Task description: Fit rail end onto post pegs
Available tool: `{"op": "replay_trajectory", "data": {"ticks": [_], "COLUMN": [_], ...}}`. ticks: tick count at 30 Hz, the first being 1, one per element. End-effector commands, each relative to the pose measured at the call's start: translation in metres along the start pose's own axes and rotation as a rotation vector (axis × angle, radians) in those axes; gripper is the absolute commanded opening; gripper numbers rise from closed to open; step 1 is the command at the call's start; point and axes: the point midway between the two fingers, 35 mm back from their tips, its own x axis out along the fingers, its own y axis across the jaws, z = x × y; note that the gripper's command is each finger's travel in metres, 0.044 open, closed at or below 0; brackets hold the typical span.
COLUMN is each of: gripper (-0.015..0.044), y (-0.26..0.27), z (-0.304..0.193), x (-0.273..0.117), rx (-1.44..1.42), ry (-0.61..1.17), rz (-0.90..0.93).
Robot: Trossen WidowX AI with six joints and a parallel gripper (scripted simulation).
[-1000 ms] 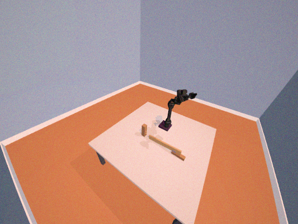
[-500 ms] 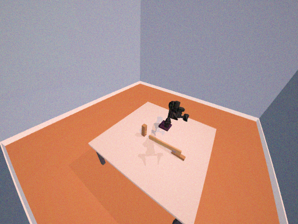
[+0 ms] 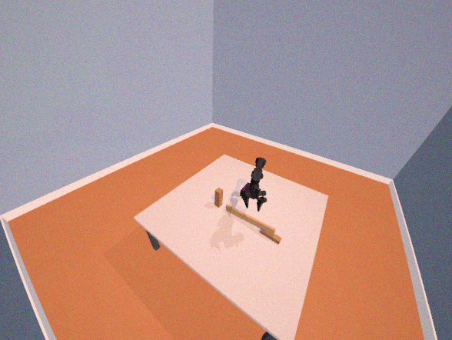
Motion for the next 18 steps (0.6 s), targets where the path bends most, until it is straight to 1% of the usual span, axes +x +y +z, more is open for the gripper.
{"op": "replay_trajectory", "data": {"ticks": [1,4,8,13,15,16,18], "gripper": [0.0440,0.0440,0.0440,0.0440,0.0440,0.0440,0.0440], "y": [0.004,0.010,0.022,0.048,0.058,0.061,0.062], "z": [-0.056,-0.107,-0.171,-0.244,-0.265,-0.270,-0.272], "x": [0.011,0.014,0.005,-0.026,-0.041,-0.046,-0.047], "rx": [-0.091,-0.182,-0.289,-0.406,-0.437,-0.445,-0.447], "ry": [0.184,0.343,0.527,0.713,0.756,0.765,0.768], "rz": [0.058,0.147,0.308,0.614,0.743,0.779,0.791]}}
